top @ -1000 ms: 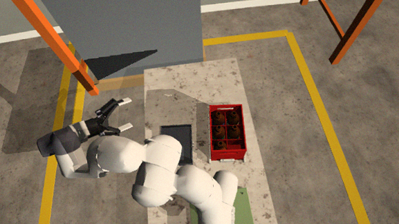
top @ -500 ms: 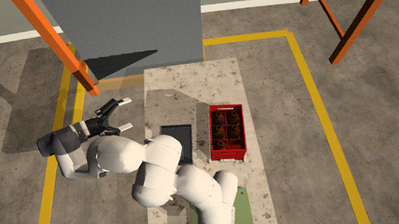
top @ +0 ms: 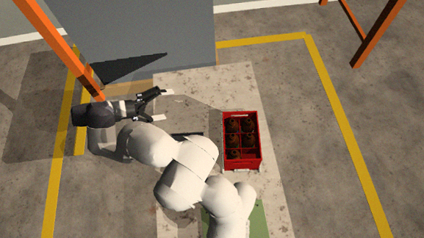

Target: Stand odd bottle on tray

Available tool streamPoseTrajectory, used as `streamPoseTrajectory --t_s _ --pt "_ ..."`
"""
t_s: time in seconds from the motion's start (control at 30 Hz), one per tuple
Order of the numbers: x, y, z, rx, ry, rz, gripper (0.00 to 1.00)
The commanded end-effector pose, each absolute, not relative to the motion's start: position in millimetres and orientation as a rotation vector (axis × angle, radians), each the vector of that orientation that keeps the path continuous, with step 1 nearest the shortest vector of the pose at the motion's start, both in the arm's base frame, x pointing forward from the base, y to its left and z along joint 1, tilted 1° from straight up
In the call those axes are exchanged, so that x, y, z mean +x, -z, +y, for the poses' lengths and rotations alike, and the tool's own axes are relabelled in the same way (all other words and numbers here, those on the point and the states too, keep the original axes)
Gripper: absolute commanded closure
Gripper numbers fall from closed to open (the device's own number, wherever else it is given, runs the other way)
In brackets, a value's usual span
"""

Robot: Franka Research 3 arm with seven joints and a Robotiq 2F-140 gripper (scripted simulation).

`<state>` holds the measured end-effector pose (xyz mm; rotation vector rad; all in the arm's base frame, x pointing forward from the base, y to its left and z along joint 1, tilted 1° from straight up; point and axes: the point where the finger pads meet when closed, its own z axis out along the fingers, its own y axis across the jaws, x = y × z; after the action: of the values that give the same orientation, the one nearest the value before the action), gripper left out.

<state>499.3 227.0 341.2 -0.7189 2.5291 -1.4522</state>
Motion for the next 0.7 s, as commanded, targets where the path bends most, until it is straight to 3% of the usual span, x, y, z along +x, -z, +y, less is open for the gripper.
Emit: streamPoseTrajectory --t_s 0.0,0.03,0.3,0.67 --pt "507.3 -336.0 215.7 -0.632 1.367 2.563 0.0" --pt "514.5 -334.8 178.2 -0.521 1.316 2.628 0.0" --pt "518.8 -324.3 77.7 -0.19 1.14 2.789 0.0" --pt "497.2 -297.9 -29.3 0.259 0.859 2.923 0.0"
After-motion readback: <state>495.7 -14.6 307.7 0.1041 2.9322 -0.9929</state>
